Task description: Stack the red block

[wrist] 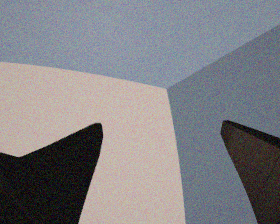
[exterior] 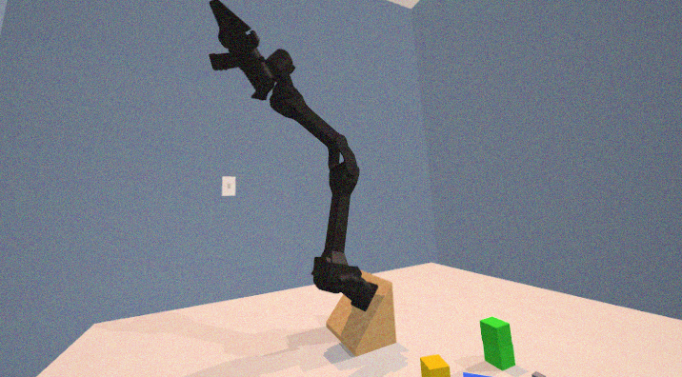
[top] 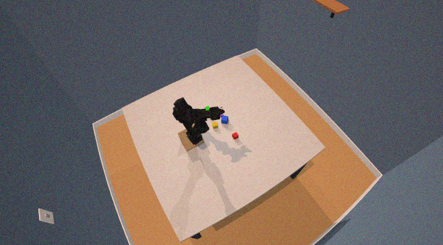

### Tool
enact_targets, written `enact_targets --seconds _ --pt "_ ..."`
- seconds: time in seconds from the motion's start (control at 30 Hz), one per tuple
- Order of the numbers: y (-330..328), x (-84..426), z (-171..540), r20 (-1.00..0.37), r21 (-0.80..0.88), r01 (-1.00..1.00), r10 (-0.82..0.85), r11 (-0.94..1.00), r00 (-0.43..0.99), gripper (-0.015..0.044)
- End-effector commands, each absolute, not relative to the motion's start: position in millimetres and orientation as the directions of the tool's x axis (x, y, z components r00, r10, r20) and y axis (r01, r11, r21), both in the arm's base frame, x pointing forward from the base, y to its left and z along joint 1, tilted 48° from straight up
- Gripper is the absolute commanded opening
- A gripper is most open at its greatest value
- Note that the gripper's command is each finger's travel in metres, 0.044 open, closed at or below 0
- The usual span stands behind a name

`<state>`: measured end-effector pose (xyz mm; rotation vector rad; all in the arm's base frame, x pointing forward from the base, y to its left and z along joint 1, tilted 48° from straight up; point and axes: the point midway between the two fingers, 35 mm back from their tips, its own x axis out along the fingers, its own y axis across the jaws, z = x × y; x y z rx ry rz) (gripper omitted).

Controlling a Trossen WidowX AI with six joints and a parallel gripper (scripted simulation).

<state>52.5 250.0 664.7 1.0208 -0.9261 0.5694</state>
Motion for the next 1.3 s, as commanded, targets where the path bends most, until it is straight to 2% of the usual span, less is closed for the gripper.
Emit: enact_targets --seconds 0.0,0.03,0.3,0.5,0.63,0.73,0.97,1.27 --pt "247.0 51.3 665.8 0.861 0.464 -0.772 -0.016 0.433 0.509 0.0426" --pt "237.9 48.0 668.9 0.864 0.466 -0.774 -0.033 0.429 0.502 0.0440" --pt "119.3 26.5 690.2 0.850 0.527 -0.758 -0.258 0.384 0.460 0.0440" --pt "20.5 38.0 683.5 0.751 0.645 -0.687 -0.441 0.333 0.491 0.0440" --pt "-40.9 58.8 666.3 0.644 0.744 -0.604 -0.547 0.286 0.534 0.0440" --pt "-66.6 78.7 646.7 0.568 0.796 -0.575 -0.565 0.190 0.599 0.0440" --pt "-120.3 115.6 610.6 0.397 0.898 -0.422 -0.647 0.126 0.651 0.0440" --pt "-186.9 197.4 512.4 -0.011 0.999 0.044 -0.709 0.029 0.705 0.0440"
